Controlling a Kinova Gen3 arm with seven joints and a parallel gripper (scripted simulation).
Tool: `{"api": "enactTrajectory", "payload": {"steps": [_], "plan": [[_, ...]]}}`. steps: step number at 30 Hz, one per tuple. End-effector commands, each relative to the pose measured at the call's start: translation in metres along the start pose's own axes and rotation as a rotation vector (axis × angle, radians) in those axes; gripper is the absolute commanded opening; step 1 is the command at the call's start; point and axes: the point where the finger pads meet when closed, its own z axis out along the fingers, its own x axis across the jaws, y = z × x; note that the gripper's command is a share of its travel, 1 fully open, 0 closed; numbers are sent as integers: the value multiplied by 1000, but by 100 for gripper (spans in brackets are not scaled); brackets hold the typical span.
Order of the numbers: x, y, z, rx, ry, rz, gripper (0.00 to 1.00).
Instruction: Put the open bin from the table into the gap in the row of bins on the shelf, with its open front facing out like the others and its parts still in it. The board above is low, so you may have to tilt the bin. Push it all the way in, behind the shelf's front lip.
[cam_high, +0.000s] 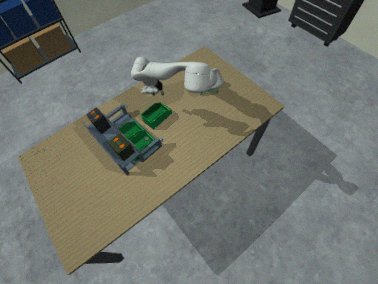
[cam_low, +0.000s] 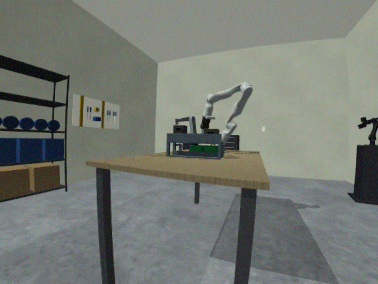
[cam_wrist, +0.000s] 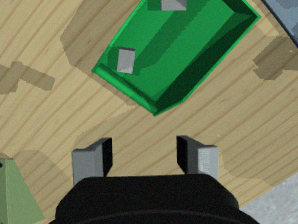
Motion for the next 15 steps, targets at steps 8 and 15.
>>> {"api": "enactTrajectory", "payload": {"steps": [8, 15], "plan": [[-4, -3, -1, 25, -5, 46, 100], [-3, -4, -2, 33, -4, 58, 100]]}}
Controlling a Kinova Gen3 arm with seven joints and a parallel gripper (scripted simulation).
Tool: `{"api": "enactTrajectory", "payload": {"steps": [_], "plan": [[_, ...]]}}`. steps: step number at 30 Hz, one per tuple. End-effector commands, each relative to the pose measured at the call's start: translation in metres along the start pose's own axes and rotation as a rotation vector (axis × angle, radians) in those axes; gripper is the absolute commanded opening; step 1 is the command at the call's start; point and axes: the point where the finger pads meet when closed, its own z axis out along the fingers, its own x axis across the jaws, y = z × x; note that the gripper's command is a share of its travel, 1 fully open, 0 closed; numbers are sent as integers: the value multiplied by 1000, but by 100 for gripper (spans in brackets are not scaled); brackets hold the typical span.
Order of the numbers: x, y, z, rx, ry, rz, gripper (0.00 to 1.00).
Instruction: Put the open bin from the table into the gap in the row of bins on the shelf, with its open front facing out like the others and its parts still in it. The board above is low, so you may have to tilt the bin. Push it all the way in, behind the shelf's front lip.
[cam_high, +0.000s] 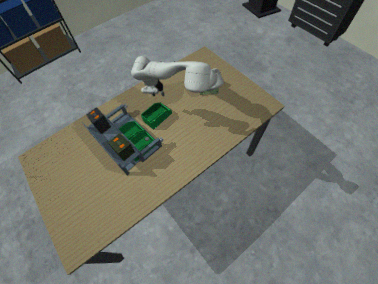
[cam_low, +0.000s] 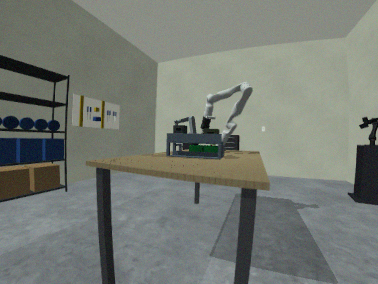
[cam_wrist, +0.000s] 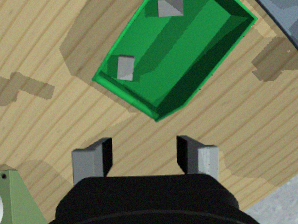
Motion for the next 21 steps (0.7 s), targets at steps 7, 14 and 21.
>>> {"api": "enactTrajectory", "payload": {"steps": [7, 14, 21], "plan": [[-3, -2, -2, 23, -4, 42, 100], [-4, -5, -2, 39, -7, 66, 100], [-6, -8, -2, 54, -11, 90, 100]]}}
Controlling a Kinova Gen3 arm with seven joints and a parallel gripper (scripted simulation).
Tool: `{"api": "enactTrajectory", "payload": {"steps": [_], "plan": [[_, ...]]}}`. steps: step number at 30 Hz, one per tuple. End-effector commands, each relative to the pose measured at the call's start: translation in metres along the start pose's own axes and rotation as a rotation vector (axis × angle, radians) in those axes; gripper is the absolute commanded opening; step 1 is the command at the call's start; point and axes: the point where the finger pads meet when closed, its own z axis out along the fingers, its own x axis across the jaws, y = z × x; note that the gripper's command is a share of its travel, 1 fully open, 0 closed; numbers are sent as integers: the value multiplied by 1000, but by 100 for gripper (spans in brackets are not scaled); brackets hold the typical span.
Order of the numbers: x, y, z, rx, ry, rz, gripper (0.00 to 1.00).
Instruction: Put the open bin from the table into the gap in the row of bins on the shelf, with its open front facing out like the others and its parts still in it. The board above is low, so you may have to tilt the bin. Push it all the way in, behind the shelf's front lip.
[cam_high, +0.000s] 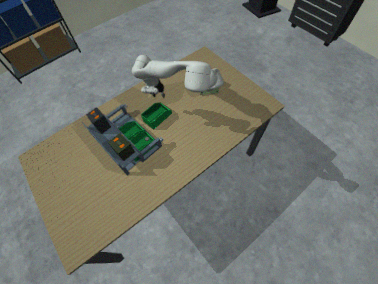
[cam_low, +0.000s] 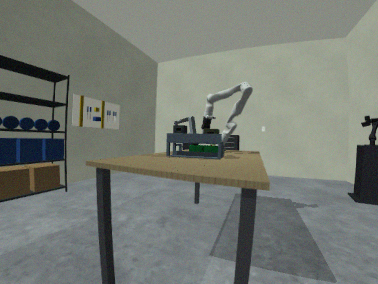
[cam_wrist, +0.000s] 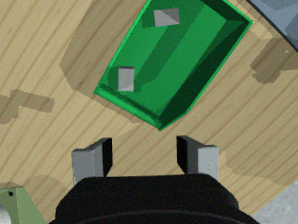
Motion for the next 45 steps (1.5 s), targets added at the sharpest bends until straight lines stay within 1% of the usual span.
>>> {"api": "enactTrajectory", "payload": {"steps": [1, 45], "plan": [[-2, -1, -1, 13, -3, 27, 100], [-7, -14, -4, 86, -17, 136, 100]]}}
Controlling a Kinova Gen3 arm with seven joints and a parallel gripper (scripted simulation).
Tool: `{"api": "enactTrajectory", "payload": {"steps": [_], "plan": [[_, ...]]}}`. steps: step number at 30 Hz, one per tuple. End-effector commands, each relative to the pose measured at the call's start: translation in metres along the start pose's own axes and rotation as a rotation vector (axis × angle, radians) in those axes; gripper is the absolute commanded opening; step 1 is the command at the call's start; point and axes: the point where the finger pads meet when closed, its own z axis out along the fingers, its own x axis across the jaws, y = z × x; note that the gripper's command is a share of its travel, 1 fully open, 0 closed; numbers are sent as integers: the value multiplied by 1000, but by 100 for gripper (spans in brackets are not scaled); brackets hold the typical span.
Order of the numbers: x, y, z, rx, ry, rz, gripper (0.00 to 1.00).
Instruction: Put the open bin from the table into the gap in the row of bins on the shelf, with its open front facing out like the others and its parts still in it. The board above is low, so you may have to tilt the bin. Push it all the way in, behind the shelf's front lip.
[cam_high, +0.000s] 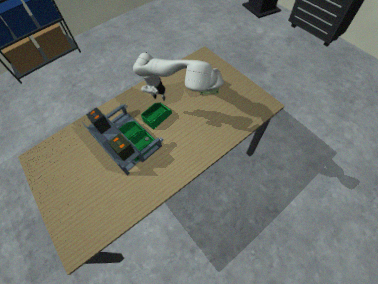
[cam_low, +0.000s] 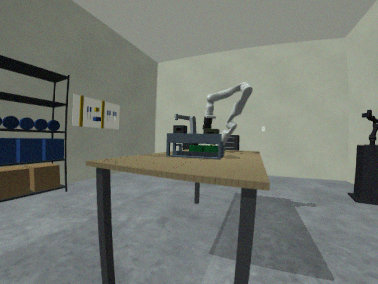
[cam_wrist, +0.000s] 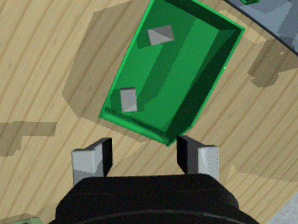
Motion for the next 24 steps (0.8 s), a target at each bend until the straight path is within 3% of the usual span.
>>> {"api": "enactTrajectory", "payload": {"steps": [1, 24], "plan": [[-1, 0, -2, 9, 0, 18, 100], [-4, -7, -3, 49, -10, 78, 100]]}}
